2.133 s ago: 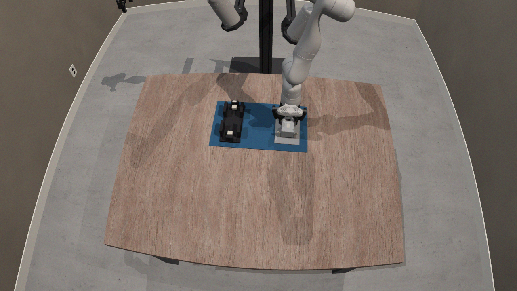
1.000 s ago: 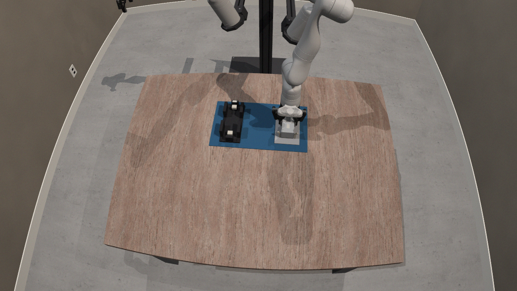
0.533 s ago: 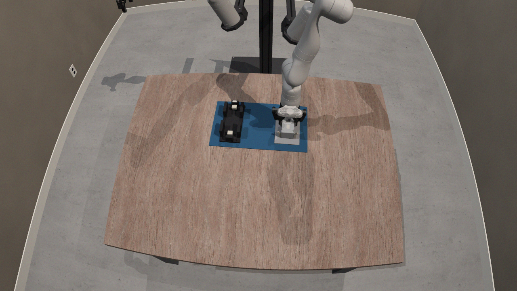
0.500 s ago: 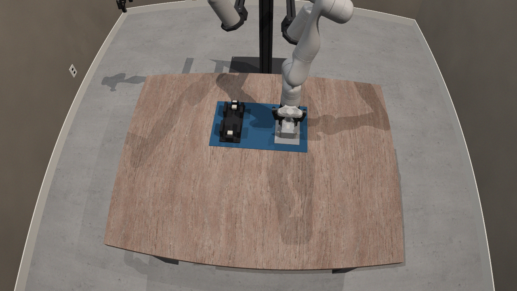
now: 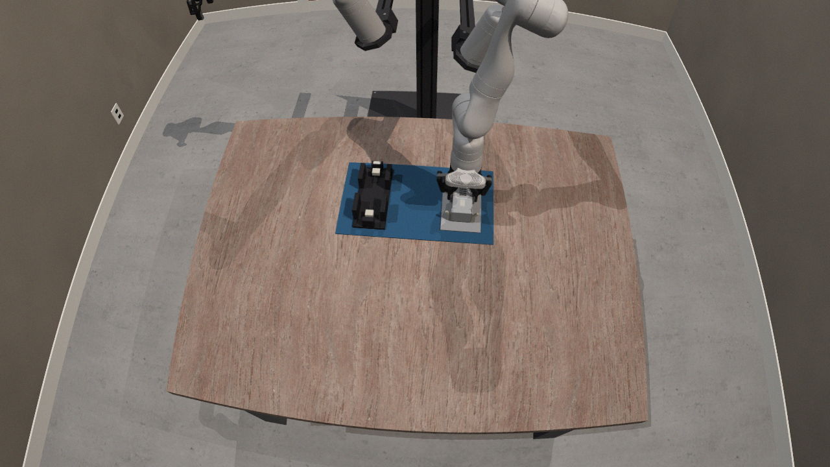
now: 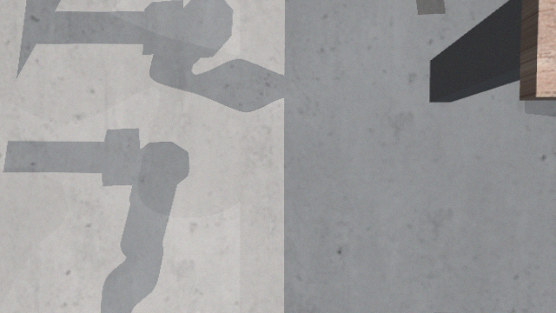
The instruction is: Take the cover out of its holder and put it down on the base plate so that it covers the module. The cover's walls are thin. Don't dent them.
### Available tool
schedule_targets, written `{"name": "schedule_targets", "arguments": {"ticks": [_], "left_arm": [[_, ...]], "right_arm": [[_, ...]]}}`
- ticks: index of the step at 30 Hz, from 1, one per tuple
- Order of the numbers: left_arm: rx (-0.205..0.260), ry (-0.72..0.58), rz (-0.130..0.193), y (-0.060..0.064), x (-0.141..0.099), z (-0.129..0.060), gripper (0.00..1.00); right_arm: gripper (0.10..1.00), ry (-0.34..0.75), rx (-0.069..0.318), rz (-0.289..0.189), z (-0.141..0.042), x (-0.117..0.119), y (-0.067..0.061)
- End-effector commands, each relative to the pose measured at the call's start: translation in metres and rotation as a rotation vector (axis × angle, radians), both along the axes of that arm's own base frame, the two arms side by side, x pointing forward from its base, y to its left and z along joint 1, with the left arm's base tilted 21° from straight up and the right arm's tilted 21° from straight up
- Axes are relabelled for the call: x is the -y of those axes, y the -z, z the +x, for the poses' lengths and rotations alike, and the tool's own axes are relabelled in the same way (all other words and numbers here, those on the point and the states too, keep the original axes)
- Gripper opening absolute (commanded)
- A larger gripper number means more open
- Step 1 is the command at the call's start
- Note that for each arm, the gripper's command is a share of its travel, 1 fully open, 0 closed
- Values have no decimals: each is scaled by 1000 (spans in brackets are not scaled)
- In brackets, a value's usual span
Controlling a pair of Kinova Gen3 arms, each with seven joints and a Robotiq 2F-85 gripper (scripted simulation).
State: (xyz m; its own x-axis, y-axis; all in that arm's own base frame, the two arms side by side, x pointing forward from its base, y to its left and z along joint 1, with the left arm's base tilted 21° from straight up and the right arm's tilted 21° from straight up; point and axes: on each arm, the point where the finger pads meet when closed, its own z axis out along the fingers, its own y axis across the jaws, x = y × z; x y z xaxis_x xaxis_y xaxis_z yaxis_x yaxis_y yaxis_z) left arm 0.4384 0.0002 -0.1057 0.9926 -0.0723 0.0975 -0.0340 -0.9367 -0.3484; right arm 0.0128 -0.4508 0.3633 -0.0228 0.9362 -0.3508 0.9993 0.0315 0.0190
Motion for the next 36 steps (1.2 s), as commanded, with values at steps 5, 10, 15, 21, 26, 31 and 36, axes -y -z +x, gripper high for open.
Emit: {"name": "schedule_targets", "arguments": {"ticks": [5, 10, 15, 21, 26, 31, 36], "left_arm": [[2, 1, 0, 0, 0, 1, 1], [2, 1, 0, 1, 0, 1, 1], [2, 1, 0, 1, 0, 1, 999], [2, 1, 0, 1, 0, 1, 999], [2, 1, 0, 1, 0, 1, 999], [2, 1, 0, 1, 0, 1, 999], [2, 1, 0, 1, 0, 1, 999]], "right_arm": [[999, 0, 1, -1, 0, 0, -1], [999, 0, 1, -1, 0, 0, -1], [999, 0, 1, -1, 0, 0, -1], [999, 0, 1, -1, 0, 0, -1], [999, 0, 1, -1, 0, 0, -1], [999, 0, 1, -1, 0, 0, -1], [999, 0, 1, -1, 0, 0, -1]]}}
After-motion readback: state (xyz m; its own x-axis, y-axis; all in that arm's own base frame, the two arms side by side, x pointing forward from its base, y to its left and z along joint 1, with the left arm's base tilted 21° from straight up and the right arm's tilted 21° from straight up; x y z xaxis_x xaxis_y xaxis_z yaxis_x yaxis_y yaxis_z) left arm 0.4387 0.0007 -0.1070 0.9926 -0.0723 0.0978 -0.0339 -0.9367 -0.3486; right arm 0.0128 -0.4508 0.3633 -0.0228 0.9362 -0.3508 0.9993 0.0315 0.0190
